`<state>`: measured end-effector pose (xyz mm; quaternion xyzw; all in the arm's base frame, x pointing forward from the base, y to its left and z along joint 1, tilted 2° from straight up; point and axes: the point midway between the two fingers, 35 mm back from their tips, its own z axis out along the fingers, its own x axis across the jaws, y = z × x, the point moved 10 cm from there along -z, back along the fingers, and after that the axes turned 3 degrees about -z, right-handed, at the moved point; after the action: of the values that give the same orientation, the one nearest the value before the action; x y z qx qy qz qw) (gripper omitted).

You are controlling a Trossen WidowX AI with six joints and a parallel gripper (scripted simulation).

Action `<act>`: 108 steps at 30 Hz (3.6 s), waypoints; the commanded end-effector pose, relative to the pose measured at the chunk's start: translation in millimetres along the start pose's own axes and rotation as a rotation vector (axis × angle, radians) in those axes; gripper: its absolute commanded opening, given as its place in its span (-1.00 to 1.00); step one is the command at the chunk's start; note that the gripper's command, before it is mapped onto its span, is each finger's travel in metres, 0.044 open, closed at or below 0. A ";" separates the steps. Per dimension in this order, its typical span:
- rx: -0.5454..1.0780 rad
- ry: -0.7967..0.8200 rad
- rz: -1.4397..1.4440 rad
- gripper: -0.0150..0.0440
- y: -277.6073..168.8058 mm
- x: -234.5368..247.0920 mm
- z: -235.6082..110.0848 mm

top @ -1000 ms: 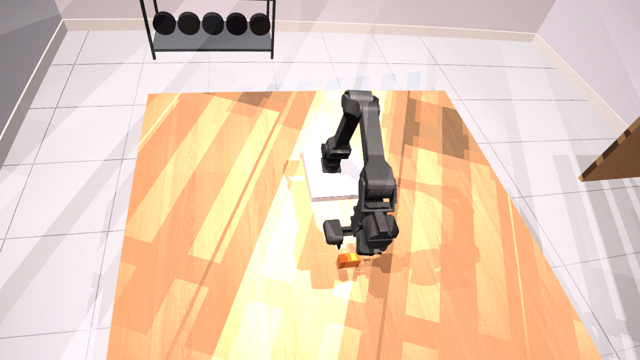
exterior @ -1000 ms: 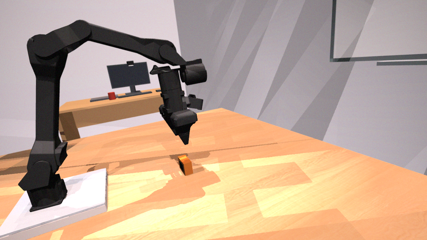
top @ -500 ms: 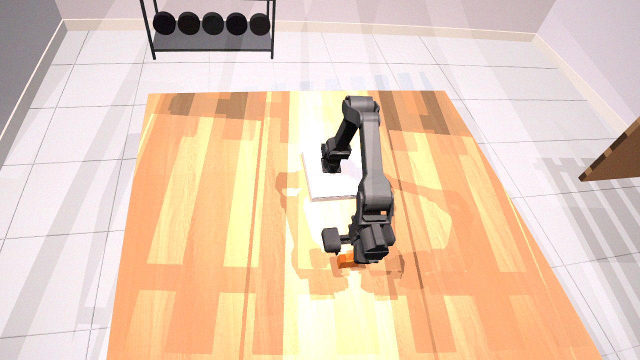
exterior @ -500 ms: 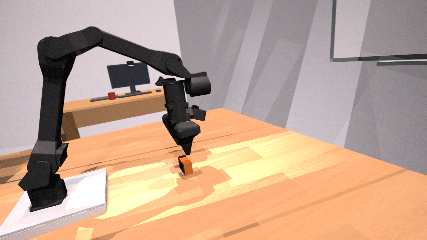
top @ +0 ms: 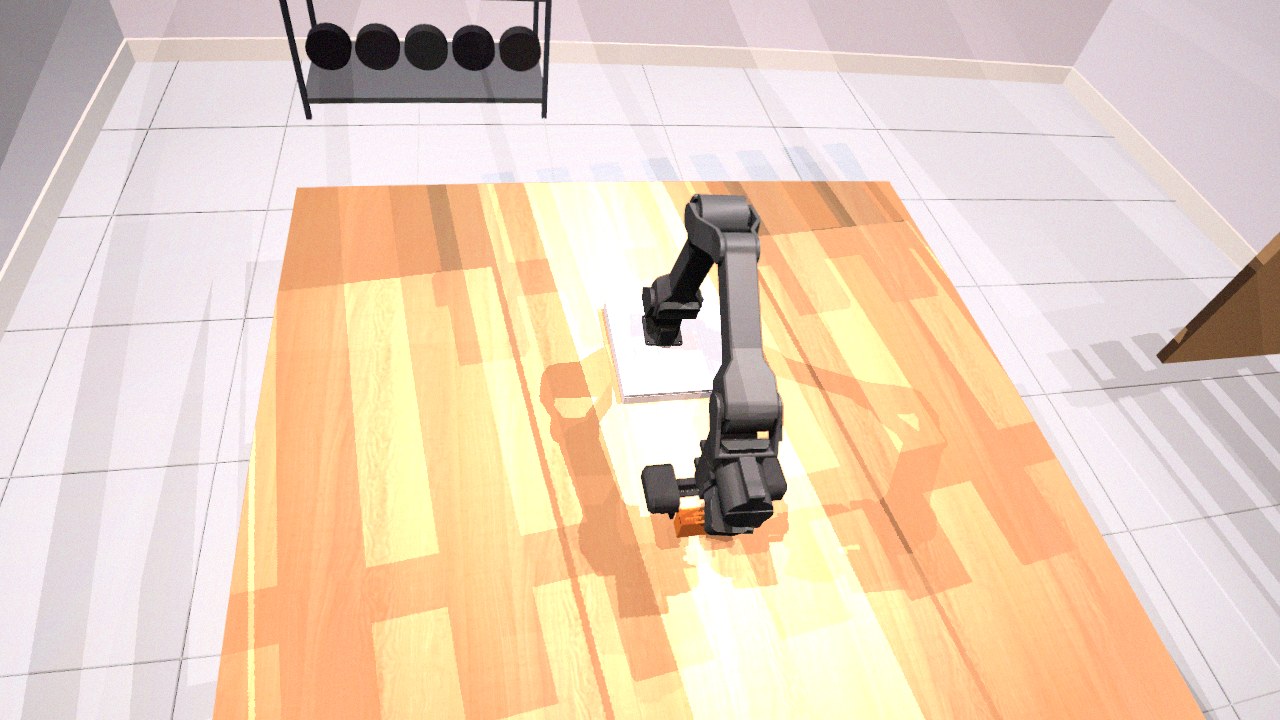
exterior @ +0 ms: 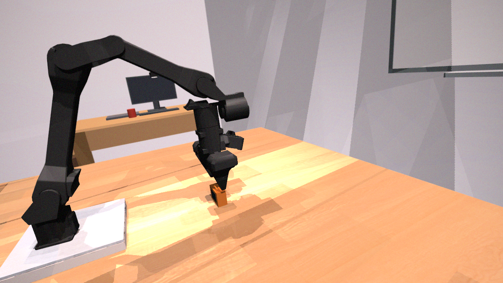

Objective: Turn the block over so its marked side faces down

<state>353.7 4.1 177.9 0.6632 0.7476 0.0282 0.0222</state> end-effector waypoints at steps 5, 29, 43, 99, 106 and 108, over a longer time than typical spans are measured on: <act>0.013 -0.002 -0.002 1.00 -0.8 -0.1 17.8; 0.013 -0.002 -0.002 0.29 -1.4 -0.1 29.9; 0.013 -0.002 -0.002 -0.10 -1.4 -0.1 29.0; -0.576 -0.033 -0.003 -0.49 -63.0 2.9 30.3; -0.661 -0.037 -0.001 -0.49 -59.1 1.6 51.5; -0.688 -0.038 -0.001 -0.49 -58.7 1.4 57.7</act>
<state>299.3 -0.7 129.8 0.6208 0.6983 0.2541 0.2498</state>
